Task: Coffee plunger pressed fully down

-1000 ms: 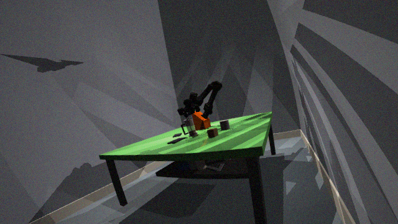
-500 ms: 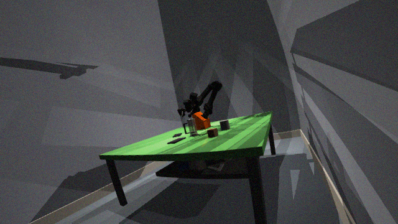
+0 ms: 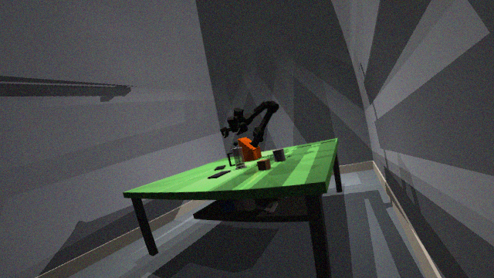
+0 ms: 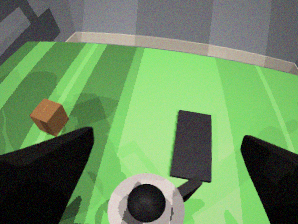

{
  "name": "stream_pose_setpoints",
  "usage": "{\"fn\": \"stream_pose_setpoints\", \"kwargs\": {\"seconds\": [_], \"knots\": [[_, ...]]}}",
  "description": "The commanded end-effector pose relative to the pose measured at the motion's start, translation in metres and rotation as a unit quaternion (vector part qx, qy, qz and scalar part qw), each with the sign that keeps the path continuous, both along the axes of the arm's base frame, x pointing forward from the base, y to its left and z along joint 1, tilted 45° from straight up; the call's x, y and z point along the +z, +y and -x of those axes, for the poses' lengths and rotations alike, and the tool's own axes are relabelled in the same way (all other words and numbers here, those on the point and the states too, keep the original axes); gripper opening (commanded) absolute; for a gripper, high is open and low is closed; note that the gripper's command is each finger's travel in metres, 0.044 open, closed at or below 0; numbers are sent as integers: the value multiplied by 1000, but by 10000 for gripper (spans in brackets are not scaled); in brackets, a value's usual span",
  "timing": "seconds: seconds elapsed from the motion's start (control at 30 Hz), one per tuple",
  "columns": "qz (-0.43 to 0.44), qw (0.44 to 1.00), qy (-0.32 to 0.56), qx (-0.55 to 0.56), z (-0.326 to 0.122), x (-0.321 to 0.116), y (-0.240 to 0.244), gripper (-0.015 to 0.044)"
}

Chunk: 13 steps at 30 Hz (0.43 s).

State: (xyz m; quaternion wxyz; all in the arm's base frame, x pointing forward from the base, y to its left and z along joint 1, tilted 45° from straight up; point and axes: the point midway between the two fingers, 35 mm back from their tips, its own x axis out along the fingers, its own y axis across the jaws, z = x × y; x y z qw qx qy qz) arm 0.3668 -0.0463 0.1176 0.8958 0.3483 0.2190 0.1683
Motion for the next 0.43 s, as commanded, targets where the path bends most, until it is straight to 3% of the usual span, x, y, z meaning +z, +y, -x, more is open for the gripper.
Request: {"fn": "stream_pose_setpoints", "kwargs": {"seconds": [0.0, 0.4], "knots": [[-1, 1000, -8, 7, 20, 26, -15, 440], [-1, 1000, -8, 7, 20, 24, -15, 440]]}}
